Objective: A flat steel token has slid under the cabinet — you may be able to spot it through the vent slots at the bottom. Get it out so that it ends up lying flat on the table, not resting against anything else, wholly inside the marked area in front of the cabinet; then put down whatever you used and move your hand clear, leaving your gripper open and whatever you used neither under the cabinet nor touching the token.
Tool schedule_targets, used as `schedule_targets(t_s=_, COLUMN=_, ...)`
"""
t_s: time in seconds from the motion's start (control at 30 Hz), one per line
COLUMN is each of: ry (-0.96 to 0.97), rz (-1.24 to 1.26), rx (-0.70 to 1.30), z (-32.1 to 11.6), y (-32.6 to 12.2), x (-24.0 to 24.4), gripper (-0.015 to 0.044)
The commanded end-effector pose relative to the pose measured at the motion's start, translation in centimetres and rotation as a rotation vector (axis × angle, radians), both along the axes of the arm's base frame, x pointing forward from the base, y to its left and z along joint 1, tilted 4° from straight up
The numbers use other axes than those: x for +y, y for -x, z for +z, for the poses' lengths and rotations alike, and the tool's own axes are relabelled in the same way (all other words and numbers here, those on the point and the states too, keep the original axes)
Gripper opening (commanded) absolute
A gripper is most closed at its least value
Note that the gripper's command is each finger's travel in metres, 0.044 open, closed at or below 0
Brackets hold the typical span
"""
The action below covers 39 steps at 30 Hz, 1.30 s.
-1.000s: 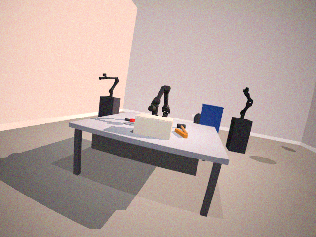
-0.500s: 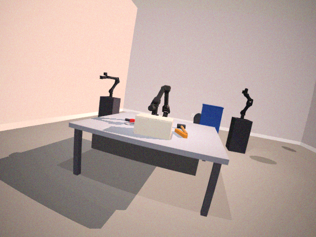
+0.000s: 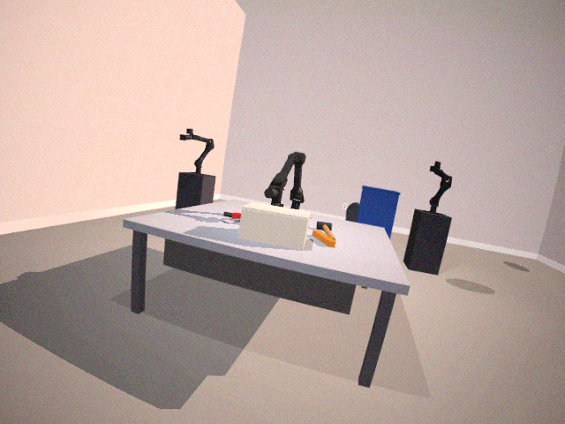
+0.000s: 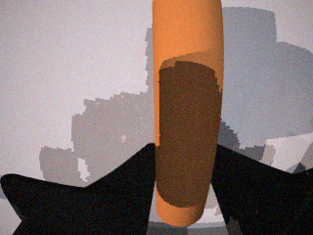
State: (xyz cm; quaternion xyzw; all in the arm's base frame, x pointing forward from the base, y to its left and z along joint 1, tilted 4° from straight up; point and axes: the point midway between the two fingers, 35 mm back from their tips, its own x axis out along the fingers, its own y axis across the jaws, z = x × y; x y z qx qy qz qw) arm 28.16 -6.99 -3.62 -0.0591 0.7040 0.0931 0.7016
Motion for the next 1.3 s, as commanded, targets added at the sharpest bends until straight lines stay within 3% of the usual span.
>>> schedule_targets(t_s=0.0, ry=0.0, rz=0.001, rx=0.004, z=-0.1, y=0.7, x=-0.2, gripper=0.0)
schedule_targets(t_s=1.27, ry=0.001, rz=0.0, rx=0.005, z=-0.1, y=5.1, x=-1.4, gripper=0.0)
